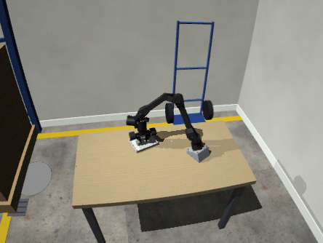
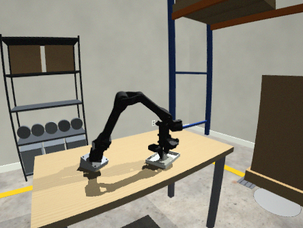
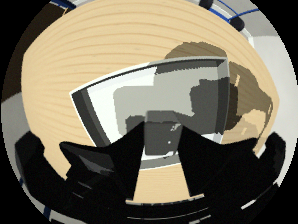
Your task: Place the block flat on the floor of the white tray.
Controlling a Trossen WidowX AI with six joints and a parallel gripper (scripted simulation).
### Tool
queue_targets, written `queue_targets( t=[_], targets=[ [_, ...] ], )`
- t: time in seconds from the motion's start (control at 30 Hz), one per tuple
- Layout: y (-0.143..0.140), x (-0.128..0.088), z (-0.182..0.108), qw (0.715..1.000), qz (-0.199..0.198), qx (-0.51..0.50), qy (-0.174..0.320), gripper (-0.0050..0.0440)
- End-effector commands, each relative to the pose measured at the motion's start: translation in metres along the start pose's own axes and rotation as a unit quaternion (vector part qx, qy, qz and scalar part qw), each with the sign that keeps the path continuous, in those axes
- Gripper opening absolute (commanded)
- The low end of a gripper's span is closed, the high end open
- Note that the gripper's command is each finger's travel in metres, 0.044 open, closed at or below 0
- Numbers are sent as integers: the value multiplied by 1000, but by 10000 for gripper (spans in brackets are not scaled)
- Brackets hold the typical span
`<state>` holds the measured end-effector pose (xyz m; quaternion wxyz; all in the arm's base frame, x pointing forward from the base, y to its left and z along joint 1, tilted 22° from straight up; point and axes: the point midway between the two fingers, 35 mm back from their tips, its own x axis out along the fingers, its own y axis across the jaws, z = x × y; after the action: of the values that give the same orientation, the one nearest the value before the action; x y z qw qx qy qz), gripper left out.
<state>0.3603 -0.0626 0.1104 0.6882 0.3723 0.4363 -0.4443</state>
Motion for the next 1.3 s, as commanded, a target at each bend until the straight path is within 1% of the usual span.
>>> queue_targets(
  t=[0.0,0.13,0.17,1.27],
  targets=[
    [3,-6,3,1000,12,2,-2,0],
    [3,-6,3,1000,12,2,-2,0],
    [3,-6,3,1000,12,2,-2,233],
    [3,-6,3,1000,12,2,-2,233]
  ],
)
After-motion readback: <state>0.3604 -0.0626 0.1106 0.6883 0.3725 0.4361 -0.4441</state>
